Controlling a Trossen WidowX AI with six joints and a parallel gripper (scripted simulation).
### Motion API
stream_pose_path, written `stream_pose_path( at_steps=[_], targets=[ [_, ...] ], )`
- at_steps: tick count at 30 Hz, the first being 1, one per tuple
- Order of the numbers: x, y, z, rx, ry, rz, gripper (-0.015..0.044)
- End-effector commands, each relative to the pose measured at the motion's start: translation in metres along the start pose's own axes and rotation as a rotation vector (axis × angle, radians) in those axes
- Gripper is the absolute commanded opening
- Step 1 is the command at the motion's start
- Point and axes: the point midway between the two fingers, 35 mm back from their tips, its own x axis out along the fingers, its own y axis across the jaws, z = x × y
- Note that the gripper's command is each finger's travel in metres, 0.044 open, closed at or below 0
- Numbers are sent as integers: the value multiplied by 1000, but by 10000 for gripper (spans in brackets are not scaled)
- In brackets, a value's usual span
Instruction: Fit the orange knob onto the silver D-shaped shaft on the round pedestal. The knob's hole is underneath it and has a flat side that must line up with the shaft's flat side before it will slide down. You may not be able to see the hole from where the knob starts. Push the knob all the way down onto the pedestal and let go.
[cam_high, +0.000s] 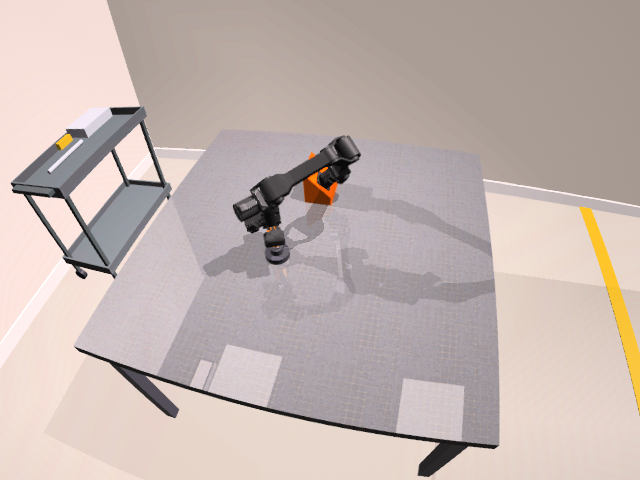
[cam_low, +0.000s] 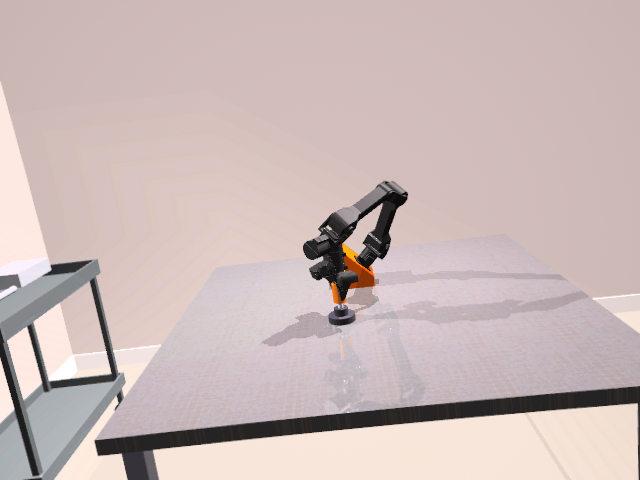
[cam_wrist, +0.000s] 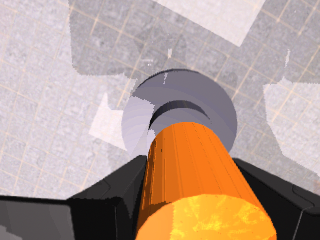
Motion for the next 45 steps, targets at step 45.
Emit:
stream_pose_path(
  at_steps=[45],
  targets=[
    [1, 2, 1, -212, -3, 2, 0]
  ],
)
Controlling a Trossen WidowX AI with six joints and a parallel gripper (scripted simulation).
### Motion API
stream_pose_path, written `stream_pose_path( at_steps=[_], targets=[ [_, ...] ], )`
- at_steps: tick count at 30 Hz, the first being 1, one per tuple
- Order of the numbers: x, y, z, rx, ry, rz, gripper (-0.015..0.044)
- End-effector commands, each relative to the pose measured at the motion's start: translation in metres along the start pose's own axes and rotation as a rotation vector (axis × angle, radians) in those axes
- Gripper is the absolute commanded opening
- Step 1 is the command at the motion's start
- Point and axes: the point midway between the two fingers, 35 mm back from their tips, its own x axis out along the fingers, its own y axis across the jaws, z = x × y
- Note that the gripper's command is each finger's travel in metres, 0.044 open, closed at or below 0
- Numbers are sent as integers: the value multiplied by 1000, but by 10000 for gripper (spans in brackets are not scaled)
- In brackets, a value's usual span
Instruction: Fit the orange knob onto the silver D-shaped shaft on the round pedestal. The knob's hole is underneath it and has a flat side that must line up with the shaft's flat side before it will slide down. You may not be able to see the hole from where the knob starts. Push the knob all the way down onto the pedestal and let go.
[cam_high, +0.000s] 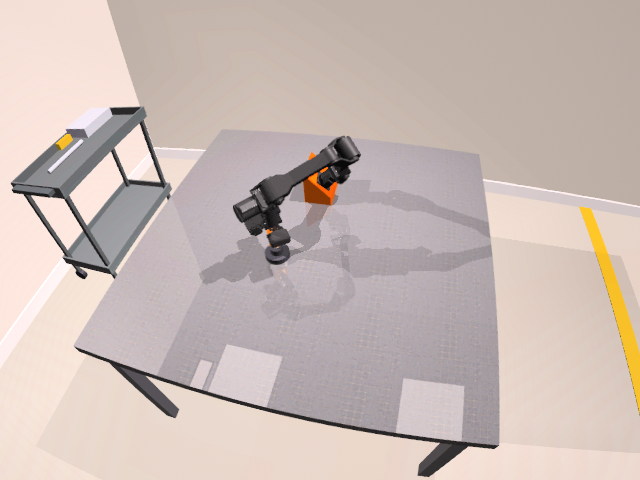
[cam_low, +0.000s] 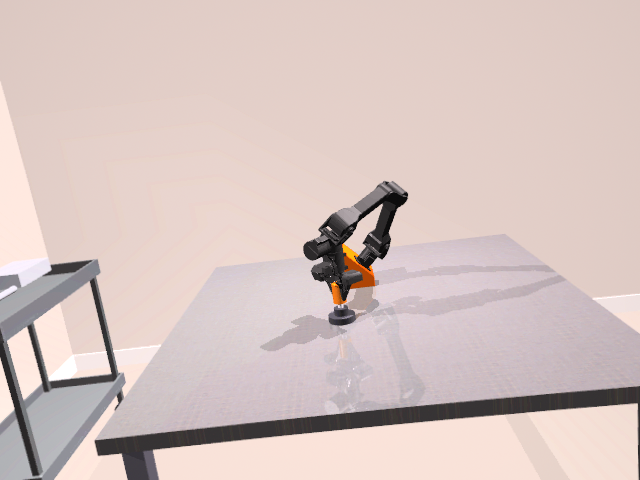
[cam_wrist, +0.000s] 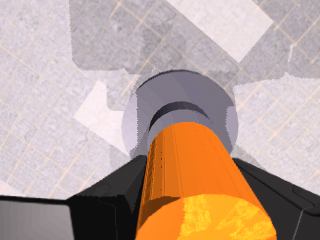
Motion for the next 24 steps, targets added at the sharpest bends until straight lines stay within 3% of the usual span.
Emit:
stream_pose_path(
  at_steps=[1, 13, 24],
  targets=[
    [-2, 1, 1, -7, -3, 3, 0],
    [-4, 2, 1, -216, -3, 3, 0],
    [0, 1, 0, -216, -3, 3, 0]
  ],
)
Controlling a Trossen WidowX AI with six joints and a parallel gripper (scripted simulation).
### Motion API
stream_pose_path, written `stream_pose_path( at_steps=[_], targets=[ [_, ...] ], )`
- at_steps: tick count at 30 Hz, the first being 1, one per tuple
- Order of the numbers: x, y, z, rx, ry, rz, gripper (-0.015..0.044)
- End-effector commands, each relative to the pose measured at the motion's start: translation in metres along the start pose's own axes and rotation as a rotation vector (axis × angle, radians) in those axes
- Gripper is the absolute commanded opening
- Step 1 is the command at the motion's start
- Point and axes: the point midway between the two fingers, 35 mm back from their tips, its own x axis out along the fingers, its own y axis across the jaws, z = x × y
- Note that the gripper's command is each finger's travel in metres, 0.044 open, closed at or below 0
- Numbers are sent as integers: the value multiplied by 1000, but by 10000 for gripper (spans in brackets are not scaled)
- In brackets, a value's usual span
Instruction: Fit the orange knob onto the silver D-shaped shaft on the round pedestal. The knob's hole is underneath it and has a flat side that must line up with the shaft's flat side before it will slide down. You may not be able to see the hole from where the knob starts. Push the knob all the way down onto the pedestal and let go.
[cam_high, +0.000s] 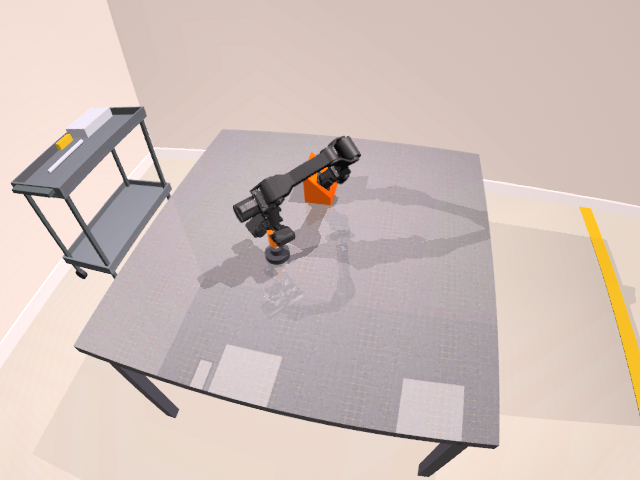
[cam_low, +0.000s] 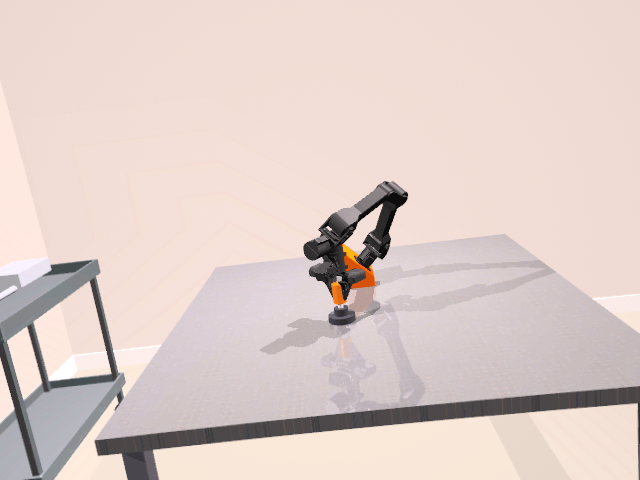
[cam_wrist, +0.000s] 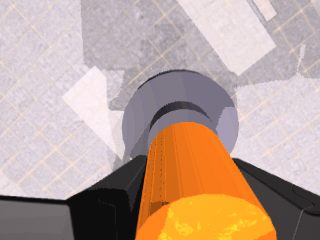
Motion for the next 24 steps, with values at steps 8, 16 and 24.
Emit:
stream_pose_path(
  at_steps=[8, 16, 24],
  targets=[
    [1, 1, 1, -7, -3, 3, 0],
    [-4, 2, 2, -32, -3, 3, 0],
    [-3, 1, 1, -216, -3, 3, 0]
  ],
)
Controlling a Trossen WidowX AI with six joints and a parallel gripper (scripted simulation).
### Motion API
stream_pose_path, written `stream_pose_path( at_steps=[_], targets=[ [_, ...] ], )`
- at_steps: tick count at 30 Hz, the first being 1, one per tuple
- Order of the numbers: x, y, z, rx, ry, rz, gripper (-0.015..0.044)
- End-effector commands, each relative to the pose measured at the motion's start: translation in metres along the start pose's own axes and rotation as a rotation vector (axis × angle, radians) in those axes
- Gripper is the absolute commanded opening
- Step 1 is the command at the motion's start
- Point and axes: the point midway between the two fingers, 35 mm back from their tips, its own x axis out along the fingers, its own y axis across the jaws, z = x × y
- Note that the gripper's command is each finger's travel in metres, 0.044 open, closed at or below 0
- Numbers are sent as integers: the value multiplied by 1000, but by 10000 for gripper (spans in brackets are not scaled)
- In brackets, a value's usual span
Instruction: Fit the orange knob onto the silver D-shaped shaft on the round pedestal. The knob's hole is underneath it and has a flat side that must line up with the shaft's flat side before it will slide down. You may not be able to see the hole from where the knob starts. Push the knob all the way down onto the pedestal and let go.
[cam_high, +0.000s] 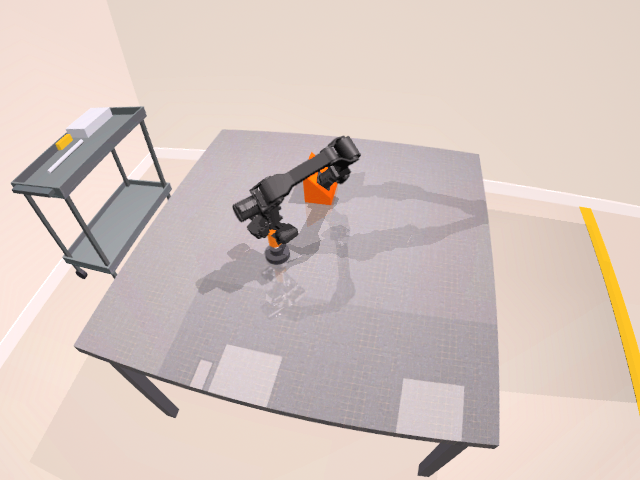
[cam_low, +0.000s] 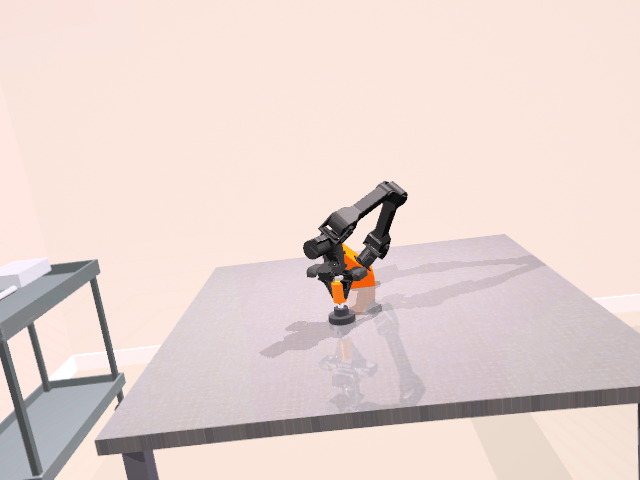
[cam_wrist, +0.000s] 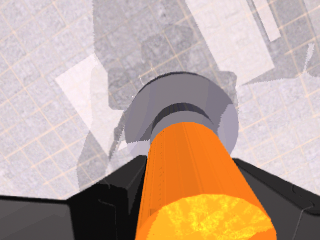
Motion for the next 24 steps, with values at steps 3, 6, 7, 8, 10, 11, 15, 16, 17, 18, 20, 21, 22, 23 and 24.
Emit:
stream_pose_path(
  at_steps=[3, 6, 7, 8, 10, 11, 15, 16, 17, 18, 20, 21, 22, 23, 24],
  targets=[
    [2, -1, -1, -35, -2, 1, 0],
    [3, -1, -1, -35, -2, 1, 0],
    [4, -1, -1, -35, -2, 1, 0],
    [4, 0, 0, -35, -2, 1, 0],
    [3, 0, 0, -35, -2, 1, 0],
    [3, 0, 0, -35, -2, 1, 0],
    [3, 0, 0, -35, -2, 1, 0],
    [3, 0, 0, -35, -2, 1, 0],
    [3, 0, 0, -35, -2, 1, 0],
    [3, 0, 0, -35, -2, 1, 0],
    [2, 0, 0, -35, -2, 1, 0],
    [2, 0, 0, -35, -2, 1, 0],
    [1, 0, 1, -35, -2, 1, 0],
    [0, 0, 1, -35, -2, 1, 0],
    [-1, 0, 0, -35, -2, 1, 0]
  ],
)
